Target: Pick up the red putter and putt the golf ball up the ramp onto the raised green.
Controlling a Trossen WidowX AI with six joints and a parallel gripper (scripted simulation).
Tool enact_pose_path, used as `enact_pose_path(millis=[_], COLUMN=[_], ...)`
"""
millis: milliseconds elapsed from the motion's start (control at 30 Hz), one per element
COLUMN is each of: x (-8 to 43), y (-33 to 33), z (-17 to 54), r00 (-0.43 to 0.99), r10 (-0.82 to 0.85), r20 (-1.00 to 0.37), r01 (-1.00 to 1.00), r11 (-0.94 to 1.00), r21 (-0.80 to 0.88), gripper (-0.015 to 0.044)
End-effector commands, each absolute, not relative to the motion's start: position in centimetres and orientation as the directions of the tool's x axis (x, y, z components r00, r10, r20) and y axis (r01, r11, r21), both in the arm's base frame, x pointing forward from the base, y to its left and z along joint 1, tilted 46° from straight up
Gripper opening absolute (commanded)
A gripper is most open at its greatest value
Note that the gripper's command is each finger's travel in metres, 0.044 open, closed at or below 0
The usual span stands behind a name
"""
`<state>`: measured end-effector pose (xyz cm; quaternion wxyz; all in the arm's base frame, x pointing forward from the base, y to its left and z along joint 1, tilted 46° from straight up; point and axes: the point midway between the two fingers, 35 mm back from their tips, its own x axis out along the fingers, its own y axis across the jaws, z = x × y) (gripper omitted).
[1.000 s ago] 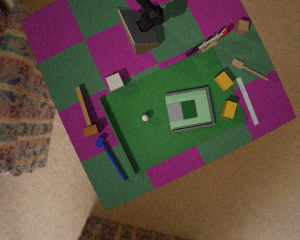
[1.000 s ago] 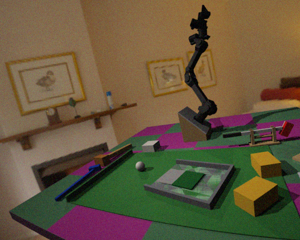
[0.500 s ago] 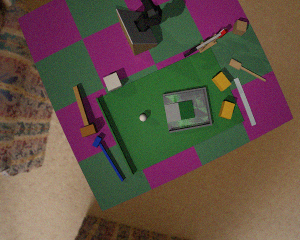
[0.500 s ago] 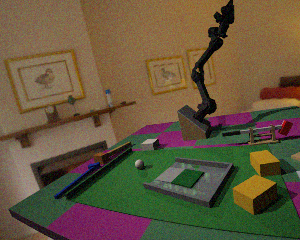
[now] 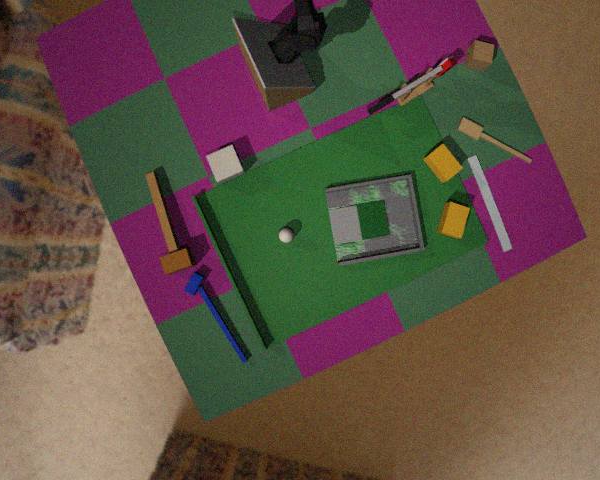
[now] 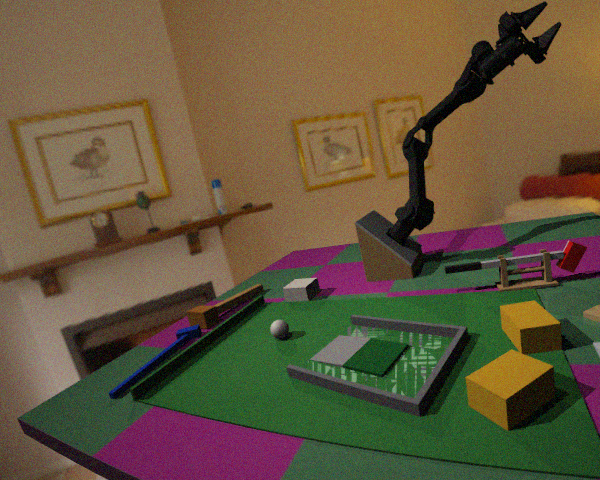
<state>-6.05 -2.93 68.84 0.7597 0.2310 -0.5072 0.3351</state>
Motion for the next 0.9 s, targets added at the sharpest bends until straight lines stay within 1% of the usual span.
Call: enact_pose_path(millis=[0,67,233,300,467,633,767,867], x=[-2.7,-1.4,2.0,4.1,10.5,16.6,21.0,23.6], y=[0.0,0.7,3.3,4.8,8.6,11.4,12.8,13.3], z=[68.0,67.6,66.4,65.4,61.5,56.1,50.9,46.7], r00=[0.356,0.399,0.472,0.517,0.637,0.722,0.753,0.748], r10=[0.331,0.335,0.401,0.442,0.542,0.613,0.648,0.663], r20=[0.874,0.853,0.785,0.733,0.548,0.321,0.116,-0.034], r01=[-0.686,-0.668,-0.609,-0.574,-0.498,-0.478,-0.511,-0.559], r11=[0.728,0.744,0.792,0.814,0.832,0.777,0.687,0.602], r21=[0.003,0.021,-0.039,-0.086,-0.245,-0.409,-0.517,-0.570], gripper=[0.0440,0.0440,0.0440,0.0440,0.0440,0.0440,0.0440,0.0440])
